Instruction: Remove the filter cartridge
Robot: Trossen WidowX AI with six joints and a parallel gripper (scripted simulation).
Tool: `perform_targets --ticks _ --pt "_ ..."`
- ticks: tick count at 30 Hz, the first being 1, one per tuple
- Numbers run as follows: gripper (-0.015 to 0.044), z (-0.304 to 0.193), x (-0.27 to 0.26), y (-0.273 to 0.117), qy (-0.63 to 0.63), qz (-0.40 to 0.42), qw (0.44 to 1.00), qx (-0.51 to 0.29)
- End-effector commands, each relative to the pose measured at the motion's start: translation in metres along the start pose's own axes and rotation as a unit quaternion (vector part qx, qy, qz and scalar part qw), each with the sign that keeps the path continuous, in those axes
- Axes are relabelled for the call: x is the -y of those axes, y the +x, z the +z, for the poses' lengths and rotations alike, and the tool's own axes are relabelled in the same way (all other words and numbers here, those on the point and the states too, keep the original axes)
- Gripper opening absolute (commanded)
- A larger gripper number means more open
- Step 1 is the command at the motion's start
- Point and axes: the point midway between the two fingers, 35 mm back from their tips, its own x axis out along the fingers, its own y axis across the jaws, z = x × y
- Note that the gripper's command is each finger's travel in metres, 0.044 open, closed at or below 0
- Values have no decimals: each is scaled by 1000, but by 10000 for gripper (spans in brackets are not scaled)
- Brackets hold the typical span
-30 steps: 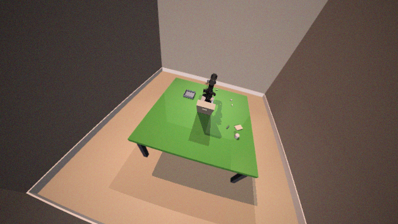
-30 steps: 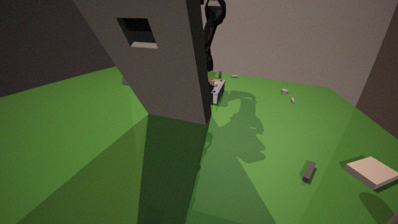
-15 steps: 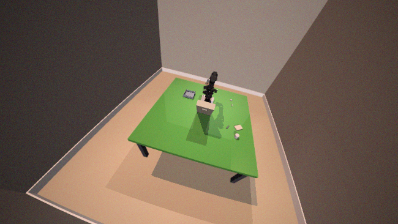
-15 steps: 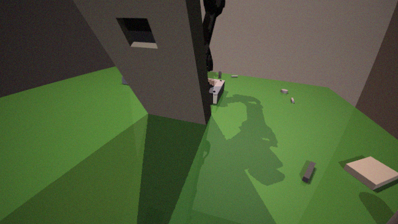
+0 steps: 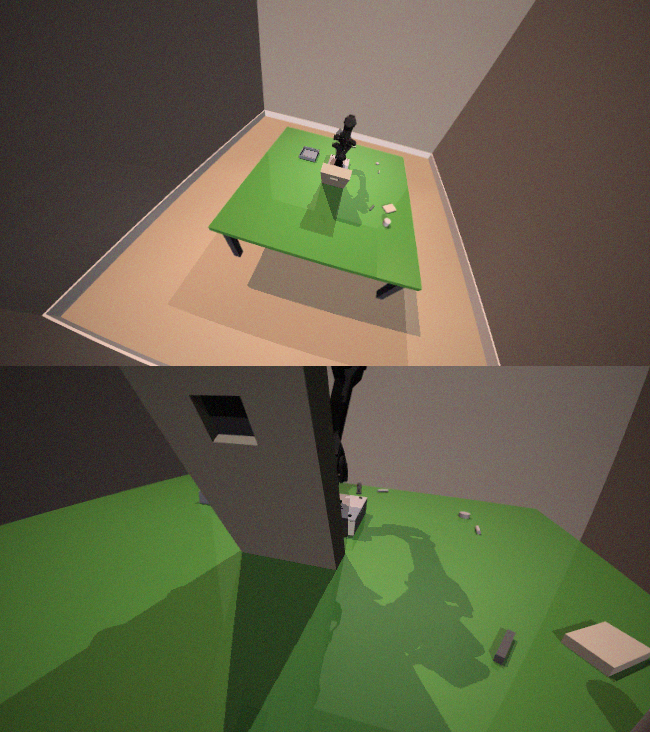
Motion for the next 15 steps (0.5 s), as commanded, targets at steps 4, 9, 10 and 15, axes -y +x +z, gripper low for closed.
perform_targets --ticks 4,9,10,15 --pt "333 8 -14 -15 -33 -9 999 -8" --pt "305 -28 36 8 -266 -75 957 -90" --pt "305 -35 47 11 -313 -84 940 -111" --pt "305 -61 84 19 -464 -100 859 -190"
